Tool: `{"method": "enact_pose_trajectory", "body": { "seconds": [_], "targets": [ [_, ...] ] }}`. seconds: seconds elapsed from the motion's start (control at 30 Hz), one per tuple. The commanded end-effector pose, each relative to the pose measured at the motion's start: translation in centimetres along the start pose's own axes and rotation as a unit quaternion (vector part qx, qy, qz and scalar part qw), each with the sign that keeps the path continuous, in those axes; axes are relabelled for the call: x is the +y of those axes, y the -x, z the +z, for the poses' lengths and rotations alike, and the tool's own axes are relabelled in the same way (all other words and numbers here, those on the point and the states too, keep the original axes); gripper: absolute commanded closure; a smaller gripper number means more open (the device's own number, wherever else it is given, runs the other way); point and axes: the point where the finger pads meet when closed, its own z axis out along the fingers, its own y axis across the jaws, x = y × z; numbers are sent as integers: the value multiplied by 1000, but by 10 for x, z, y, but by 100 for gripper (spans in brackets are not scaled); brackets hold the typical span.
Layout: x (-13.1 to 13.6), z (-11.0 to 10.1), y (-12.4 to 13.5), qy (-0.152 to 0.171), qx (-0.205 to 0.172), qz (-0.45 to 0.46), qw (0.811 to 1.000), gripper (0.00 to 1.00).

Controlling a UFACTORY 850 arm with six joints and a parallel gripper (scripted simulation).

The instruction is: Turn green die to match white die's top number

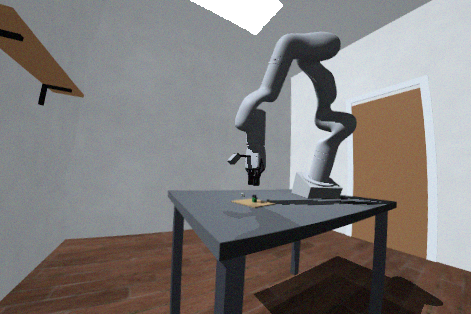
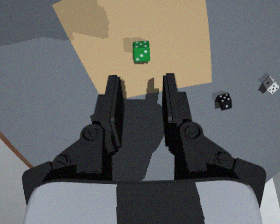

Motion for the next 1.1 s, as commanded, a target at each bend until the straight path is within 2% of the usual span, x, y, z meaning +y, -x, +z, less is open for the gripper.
{"method": "enact_pose_trajectory", "body": {
  "seconds": [0.0,0.6,1.07],
  "targets": [
    [0,-1,-1,0,1,0,1000,69],
    [0,0,-1,0,1,0,1000,69],
    [0,9,-1,0,1,0,1000,69]
  ]
}}
